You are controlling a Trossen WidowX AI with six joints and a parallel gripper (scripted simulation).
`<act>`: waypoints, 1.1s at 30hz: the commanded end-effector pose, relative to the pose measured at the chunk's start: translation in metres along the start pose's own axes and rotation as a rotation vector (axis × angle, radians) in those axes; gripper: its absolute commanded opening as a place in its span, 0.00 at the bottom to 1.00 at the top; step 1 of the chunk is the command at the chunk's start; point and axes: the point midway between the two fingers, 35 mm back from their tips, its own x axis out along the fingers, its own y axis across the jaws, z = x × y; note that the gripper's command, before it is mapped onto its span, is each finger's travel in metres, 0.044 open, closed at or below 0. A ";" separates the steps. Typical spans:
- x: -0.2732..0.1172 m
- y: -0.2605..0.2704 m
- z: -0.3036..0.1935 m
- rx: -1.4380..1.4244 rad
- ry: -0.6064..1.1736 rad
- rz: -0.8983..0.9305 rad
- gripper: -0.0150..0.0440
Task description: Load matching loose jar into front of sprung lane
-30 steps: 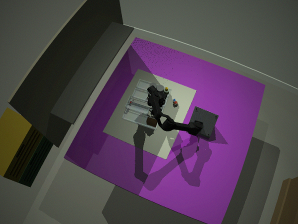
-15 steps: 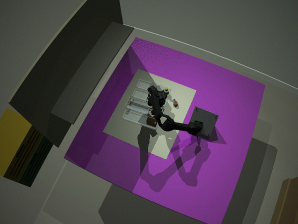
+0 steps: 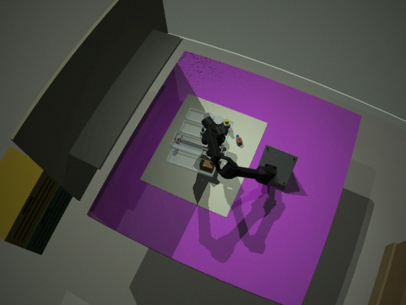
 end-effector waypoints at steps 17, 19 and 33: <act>0.000 0.001 -0.002 -0.010 -0.009 0.005 0.25; 0.000 0.001 -0.002 -0.010 -0.009 0.005 0.25; 0.000 0.000 -0.005 -0.009 -0.009 0.005 0.25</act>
